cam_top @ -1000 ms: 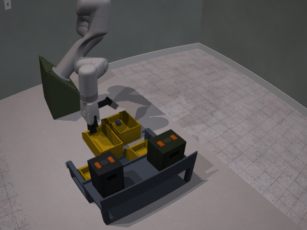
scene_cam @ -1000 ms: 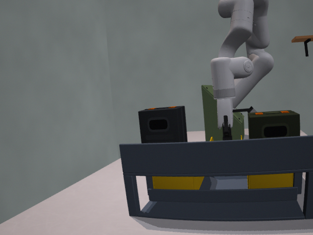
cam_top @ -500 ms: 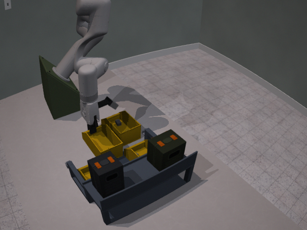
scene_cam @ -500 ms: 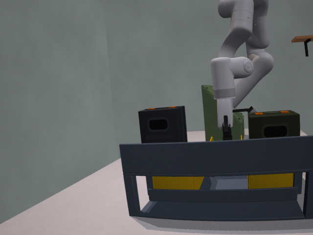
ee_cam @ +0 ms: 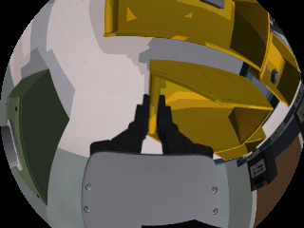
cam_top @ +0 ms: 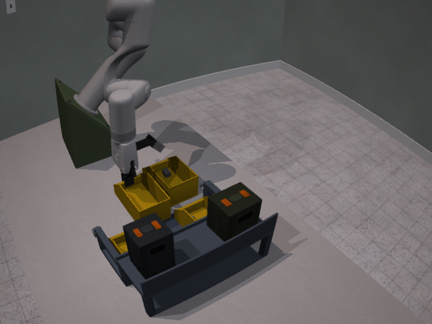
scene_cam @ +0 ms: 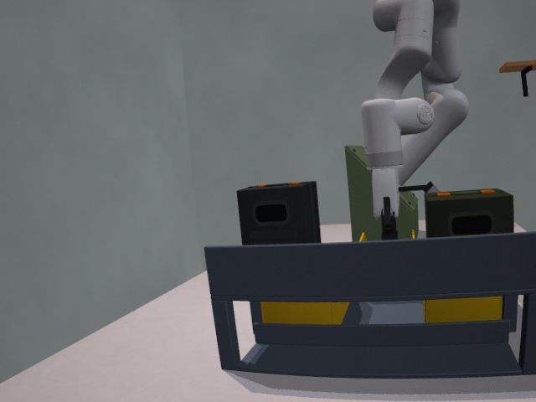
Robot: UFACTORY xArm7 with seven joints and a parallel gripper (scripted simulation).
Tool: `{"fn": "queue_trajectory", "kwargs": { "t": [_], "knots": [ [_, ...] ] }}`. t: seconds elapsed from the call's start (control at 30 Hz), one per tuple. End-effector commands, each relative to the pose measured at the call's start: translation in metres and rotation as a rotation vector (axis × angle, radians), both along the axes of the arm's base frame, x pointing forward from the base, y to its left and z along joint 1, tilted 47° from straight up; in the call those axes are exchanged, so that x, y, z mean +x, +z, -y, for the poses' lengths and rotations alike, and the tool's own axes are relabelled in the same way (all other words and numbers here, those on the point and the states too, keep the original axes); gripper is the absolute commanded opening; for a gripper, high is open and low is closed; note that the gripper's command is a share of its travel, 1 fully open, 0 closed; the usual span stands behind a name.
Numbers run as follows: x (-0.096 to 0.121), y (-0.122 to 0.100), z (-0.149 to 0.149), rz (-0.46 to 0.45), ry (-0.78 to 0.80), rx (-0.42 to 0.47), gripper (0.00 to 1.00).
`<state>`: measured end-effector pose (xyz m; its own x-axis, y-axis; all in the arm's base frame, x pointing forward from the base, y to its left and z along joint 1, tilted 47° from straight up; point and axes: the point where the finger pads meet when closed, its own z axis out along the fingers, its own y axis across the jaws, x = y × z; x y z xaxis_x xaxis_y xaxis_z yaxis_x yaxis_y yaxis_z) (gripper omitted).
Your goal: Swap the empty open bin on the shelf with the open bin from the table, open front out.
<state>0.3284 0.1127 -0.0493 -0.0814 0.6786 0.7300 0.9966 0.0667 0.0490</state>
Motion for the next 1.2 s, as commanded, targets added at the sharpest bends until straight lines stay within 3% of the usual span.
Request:
{"fn": "queue_trajectory", "kwargs": {
  "t": [0.0, 0.53, 1.17],
  "knots": [
    [-0.006, 0.0, 0.002, 0.001, -0.002, -0.002, 0.0],
    [-0.022, -0.001, 0.003, 0.001, -0.002, -0.002, 0.0],
    [-0.023, -0.001, 0.003, 0.001, -0.002, -0.002, 0.0]
  ]
}}
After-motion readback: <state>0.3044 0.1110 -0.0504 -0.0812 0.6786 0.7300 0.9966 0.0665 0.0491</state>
